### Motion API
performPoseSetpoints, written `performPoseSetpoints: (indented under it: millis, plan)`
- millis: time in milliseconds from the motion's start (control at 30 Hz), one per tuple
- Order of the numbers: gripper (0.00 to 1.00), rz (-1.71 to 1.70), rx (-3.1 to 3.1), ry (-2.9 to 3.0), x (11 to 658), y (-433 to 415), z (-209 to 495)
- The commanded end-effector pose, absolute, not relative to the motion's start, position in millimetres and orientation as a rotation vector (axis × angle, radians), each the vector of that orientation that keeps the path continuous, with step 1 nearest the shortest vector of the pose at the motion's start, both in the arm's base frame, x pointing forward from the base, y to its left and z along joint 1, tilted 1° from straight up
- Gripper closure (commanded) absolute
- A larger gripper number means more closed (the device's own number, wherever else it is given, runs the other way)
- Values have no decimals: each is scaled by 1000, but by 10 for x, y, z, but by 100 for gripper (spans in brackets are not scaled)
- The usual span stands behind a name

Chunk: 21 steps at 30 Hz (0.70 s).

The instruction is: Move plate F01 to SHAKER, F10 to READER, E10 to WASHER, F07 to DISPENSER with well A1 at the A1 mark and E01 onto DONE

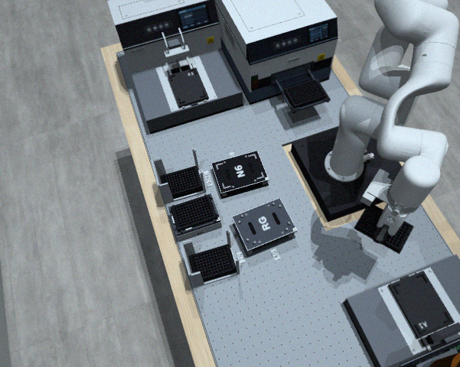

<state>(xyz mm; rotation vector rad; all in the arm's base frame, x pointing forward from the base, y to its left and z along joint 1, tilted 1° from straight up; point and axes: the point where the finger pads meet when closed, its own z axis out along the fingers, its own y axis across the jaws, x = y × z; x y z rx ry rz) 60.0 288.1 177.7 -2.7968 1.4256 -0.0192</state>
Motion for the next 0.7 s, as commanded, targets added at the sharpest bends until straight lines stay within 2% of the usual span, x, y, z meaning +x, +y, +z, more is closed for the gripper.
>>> performPoseSetpoints:
  millis: [0,667]
  plan:
    - [100,-20,-2760,1487,484,2953,1789]
    - [100,-19,-2628,1709,179,3345,1784]
